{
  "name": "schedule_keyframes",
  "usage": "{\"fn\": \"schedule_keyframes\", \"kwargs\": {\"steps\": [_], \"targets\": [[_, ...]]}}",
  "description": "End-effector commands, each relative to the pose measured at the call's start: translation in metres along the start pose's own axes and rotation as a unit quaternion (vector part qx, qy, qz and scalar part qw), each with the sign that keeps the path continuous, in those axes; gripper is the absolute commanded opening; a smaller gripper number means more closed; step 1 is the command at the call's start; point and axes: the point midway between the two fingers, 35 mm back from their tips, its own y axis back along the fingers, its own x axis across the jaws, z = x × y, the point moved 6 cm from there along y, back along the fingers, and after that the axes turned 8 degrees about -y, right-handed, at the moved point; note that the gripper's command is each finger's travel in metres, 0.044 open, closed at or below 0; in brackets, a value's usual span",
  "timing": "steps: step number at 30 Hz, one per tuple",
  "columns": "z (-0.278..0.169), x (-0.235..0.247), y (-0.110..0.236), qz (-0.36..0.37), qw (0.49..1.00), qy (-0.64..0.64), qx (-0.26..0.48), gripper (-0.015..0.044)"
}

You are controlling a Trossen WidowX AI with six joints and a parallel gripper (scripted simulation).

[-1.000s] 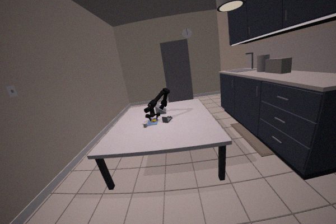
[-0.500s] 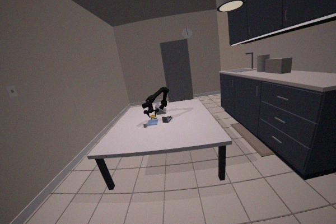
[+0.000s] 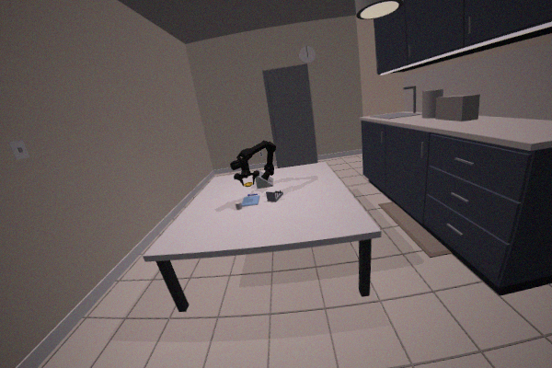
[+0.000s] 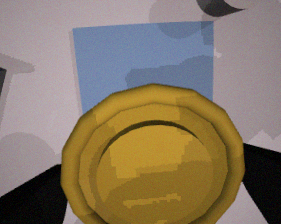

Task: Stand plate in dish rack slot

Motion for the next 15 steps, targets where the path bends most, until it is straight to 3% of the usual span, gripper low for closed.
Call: {"fn": "schedule_keyframes", "kwargs": {"steps": [1,15], "targets": [[0.001,-0.001,0.017,-0.002,1.0,0.002,0.001,0.0],[0.0,0.007,0.049,-0.001,1.0,-0.024,0.001,0.0]]}}
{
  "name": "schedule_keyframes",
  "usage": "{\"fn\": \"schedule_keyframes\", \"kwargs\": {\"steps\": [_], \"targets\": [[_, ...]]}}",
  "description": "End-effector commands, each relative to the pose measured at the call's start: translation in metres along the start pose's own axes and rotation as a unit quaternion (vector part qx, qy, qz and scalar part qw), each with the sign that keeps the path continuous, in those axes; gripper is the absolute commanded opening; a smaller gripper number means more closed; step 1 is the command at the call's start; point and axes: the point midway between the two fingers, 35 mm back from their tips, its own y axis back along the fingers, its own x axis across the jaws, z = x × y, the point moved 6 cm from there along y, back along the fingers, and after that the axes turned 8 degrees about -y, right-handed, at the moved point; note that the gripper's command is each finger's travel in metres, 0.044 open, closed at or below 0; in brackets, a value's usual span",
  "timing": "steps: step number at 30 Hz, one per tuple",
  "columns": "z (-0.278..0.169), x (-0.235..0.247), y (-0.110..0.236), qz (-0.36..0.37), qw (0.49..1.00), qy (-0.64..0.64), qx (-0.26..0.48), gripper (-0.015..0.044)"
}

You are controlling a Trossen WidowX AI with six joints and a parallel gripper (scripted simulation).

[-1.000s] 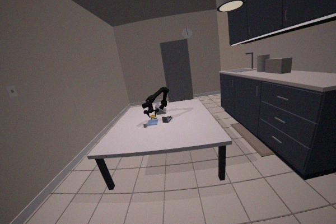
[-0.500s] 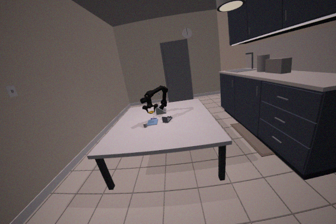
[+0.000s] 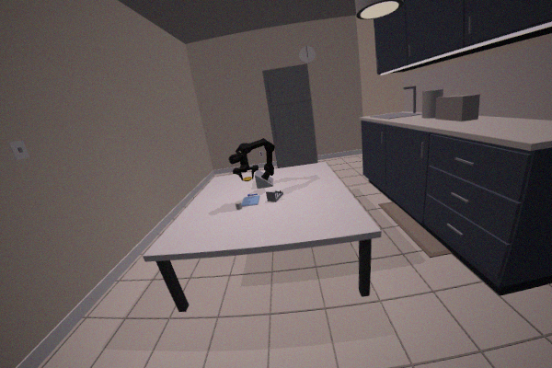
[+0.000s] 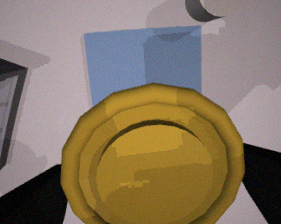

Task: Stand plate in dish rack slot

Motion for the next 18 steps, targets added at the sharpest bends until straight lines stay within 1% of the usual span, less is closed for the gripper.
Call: {"fn": "schedule_keyframes", "kwargs": {"steps": [1,9,18], "targets": [[-0.002,0.01,0.005,-0.004,0.999,-0.036,0.0,0.0],[-0.011,0.048,0.012,-0.008,0.985,-0.172,-0.009,0.0],[-0.026,0.088,0.016,-0.008,0.946,-0.324,-0.02,0.0]]}}
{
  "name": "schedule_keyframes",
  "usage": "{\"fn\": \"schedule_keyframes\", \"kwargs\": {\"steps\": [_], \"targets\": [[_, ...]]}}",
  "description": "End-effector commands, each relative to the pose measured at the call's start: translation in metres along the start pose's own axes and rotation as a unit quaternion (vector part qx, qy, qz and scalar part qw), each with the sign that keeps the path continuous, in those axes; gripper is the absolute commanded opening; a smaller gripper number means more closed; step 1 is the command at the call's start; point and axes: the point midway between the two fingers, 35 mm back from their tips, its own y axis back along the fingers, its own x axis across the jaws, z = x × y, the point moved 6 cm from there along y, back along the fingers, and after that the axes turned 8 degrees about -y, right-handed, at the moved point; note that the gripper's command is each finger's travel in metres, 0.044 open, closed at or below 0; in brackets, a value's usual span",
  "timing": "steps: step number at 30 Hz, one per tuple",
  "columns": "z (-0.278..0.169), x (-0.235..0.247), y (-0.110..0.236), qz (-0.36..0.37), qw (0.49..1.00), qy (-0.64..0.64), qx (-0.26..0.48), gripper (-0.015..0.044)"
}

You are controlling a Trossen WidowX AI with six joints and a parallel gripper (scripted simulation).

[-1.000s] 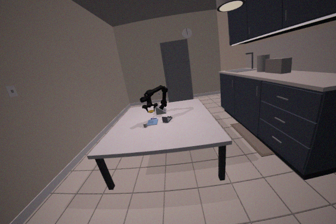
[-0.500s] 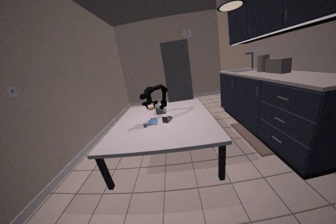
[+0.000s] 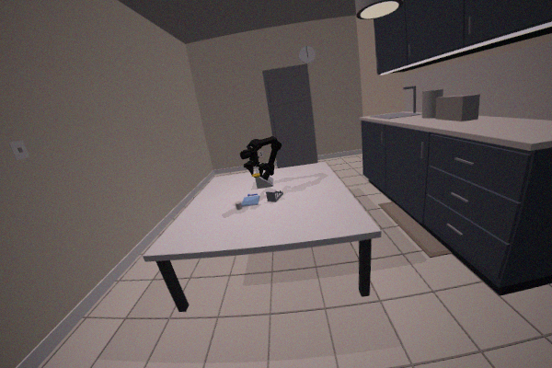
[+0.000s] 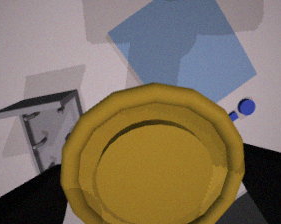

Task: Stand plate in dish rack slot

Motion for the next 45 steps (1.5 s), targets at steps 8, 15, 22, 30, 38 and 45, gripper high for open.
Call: {"fn": "schedule_keyframes", "kwargs": {"steps": [8,15,22,30,38,45], "targets": [[-0.045,0.029,0.003,0.007,0.981,-0.196,-0.008,0.0],[-0.074,0.043,0.003,0.013,0.95,-0.313,-0.013,0.0],[-0.103,0.053,0.002,0.02,0.905,-0.424,-0.015,0.0],[-0.136,0.061,-0.002,0.03,0.838,-0.544,-0.013,0.0],[-0.167,0.064,-0.008,0.039,0.758,-0.651,-0.008,0.0],[-0.17,0.064,-0.008,0.04,0.75,-0.66,-0.008,0.0]]}}
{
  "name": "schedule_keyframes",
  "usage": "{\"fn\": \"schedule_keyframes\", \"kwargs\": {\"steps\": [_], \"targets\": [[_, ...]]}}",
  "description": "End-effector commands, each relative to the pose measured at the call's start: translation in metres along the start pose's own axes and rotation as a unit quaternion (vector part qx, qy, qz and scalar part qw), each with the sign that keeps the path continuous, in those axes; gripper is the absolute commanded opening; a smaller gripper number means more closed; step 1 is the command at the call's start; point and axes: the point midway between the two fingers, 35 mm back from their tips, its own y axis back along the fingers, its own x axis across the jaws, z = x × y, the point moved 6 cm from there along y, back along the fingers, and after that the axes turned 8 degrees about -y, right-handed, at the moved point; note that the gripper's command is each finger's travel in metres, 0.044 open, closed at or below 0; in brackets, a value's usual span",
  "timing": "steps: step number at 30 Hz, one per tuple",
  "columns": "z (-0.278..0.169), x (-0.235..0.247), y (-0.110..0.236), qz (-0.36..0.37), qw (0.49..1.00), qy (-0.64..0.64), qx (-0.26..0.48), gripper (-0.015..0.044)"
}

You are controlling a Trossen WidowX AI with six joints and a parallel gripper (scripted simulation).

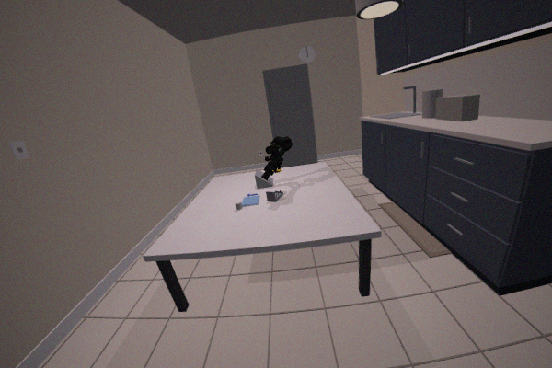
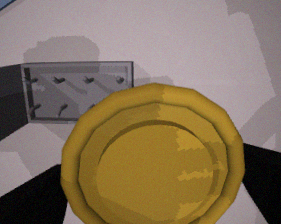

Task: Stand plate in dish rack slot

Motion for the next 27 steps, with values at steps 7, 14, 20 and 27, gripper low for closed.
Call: {"fn": "schedule_keyframes", "kwargs": {"steps": [7,14,20,27], "targets": [[0.001,-0.004,-0.015,-0.003,0.999,0.016,-0.046,0.0],[0.004,-0.006,-0.035,0.001,0.991,0.067,-0.118,0.0],[0.006,-0.007,-0.051,0.012,0.979,0.11,-0.173,0.0],[0.007,-0.009,-0.067,0.03,0.959,0.161,-0.233,0.0]]}}
